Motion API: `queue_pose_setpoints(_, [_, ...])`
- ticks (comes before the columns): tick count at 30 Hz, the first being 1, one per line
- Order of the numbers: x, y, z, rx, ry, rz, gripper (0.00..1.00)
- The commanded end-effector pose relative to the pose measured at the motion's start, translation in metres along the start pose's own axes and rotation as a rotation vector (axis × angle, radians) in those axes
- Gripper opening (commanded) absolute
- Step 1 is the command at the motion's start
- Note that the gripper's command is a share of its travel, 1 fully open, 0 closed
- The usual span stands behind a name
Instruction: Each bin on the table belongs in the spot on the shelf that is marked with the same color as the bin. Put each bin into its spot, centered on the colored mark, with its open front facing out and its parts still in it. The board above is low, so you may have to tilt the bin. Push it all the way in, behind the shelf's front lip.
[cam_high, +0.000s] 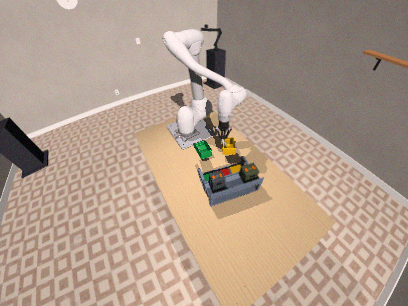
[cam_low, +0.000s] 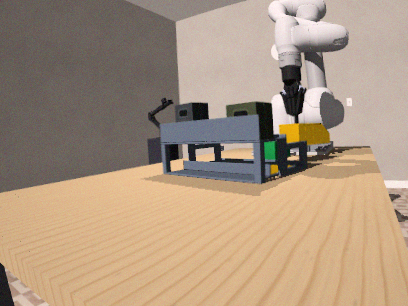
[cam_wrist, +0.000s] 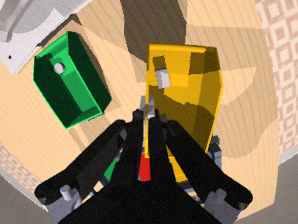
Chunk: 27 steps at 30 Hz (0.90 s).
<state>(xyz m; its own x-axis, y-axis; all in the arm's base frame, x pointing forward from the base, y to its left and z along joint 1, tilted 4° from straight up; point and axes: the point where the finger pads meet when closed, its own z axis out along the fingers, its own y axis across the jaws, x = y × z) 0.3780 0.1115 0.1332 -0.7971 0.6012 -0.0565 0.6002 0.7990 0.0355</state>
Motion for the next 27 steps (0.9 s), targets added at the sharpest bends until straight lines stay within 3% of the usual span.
queue_pose_setpoints(1, [0.0,0.0,-0.006,0.002,0.001,0.002,0.1])
queue_pose_setpoints(27, [-0.001,0.0,-0.018,0.002,0.001,0.002,0.1])
